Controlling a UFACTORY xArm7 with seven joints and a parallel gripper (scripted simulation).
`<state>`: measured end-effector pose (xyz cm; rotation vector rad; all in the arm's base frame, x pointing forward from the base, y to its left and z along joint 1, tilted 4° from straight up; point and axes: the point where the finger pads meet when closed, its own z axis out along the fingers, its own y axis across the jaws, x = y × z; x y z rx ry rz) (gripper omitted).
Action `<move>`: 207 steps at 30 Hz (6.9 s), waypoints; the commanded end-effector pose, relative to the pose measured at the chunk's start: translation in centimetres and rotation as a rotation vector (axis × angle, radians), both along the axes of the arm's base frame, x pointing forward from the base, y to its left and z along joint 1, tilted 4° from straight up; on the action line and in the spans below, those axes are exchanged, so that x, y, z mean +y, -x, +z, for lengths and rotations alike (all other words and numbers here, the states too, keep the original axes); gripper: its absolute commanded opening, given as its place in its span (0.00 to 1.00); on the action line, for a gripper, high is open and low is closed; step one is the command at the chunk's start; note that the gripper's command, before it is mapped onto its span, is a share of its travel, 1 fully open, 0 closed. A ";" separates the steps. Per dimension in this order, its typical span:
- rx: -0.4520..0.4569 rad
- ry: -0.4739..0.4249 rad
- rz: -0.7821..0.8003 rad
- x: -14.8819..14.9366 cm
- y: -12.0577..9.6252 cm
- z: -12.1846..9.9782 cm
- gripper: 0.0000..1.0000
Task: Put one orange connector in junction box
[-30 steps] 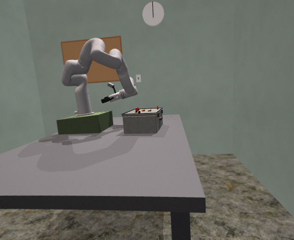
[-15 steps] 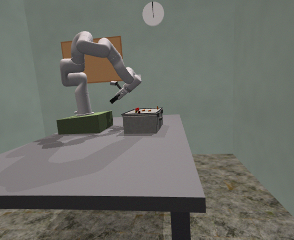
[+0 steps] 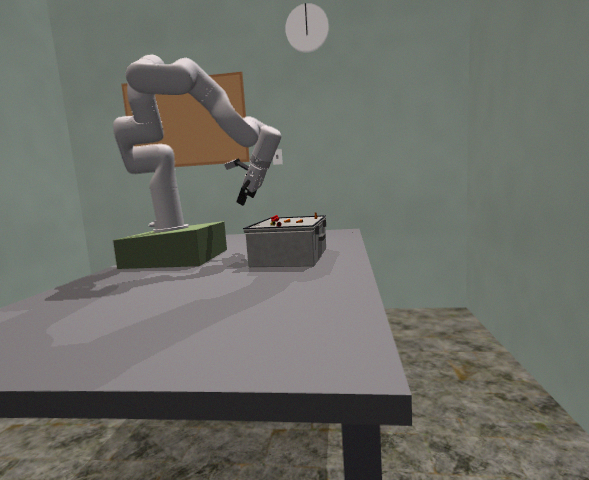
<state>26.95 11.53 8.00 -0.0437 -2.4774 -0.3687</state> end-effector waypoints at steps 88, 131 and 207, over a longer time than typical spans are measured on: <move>-0.537 0.328 -0.107 -17.6 -11.1 2.0 1.00; -0.581 0.227 0.161 -6.3 -11.3 1.0 1.00; -0.693 -0.195 1.165 -9.8 -18.2 8.4 1.00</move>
